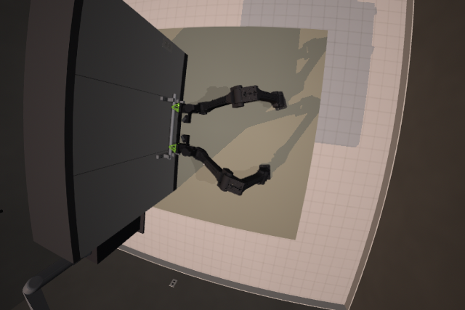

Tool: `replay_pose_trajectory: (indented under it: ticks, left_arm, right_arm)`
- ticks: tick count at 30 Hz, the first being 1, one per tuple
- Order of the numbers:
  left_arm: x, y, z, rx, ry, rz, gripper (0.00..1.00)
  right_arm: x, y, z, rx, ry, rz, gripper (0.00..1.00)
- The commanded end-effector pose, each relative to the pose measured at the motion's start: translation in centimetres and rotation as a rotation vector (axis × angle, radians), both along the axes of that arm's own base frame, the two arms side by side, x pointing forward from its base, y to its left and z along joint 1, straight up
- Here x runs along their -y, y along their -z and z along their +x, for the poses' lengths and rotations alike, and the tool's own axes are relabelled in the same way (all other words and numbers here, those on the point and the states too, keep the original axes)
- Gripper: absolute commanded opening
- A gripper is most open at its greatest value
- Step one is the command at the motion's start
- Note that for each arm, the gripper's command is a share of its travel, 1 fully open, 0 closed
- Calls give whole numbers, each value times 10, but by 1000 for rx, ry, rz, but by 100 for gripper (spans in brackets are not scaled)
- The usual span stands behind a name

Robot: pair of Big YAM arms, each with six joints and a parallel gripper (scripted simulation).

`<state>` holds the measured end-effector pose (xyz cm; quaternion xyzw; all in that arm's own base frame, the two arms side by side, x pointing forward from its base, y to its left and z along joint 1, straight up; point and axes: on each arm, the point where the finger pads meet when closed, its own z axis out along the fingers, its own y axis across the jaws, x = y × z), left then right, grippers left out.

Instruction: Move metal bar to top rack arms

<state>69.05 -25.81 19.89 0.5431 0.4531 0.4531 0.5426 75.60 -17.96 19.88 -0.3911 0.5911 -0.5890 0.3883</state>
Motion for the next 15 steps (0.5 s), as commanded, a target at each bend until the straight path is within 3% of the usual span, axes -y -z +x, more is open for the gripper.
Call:
replay_pose_trajectory:
  ticks: [1, 15]
  left_arm:
    - [-1, -19, 14, 33, -6, -21, 0]
    - [-1, -19, 13, 33, -6, -21, 0]
  right_arm:
    - [10, -53, 10, 87, 10, -15, 0]
    - [9, -53, 9, 87, 10, -15, 0]
